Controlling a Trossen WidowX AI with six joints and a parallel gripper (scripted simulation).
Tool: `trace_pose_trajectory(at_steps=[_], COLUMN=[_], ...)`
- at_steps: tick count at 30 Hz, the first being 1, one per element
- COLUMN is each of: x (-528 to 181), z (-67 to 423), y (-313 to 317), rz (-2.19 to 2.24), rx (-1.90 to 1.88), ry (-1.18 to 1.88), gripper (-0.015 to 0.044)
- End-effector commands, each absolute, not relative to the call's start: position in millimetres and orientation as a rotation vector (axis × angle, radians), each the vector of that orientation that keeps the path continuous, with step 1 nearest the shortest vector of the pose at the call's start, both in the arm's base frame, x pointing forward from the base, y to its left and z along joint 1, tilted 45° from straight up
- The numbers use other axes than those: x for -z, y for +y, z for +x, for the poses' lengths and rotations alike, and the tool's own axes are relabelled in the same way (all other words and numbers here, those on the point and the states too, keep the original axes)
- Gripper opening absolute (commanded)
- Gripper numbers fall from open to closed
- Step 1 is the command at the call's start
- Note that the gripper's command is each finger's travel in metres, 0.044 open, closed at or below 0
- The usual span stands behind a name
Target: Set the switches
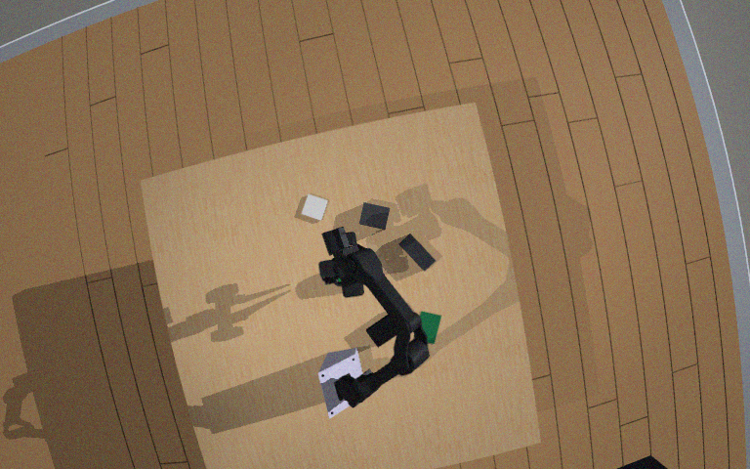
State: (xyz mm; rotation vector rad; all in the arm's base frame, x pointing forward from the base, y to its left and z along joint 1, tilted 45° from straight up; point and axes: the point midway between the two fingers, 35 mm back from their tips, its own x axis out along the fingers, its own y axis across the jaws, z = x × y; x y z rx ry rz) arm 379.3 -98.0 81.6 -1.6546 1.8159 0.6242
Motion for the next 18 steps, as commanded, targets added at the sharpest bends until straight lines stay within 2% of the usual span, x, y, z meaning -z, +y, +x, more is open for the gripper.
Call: trace_pose_trajectory(at_steps=[1, 5, 16, 18], x=[-101.5, -101.5, -101.5, -101.5], z=[382.4, 382.6, 382.6, 382.6], y=[-76.9, -76.9, -76.9, -76.9], rz=[-1.657, -1.657, -1.657, -1.657], rx=[-0.613, -0.613, -0.613, -0.613], ry=[1.797, 1.797, 1.797, 1.797], gripper=[0.0184, 0.0289, 0.0, 0.0])
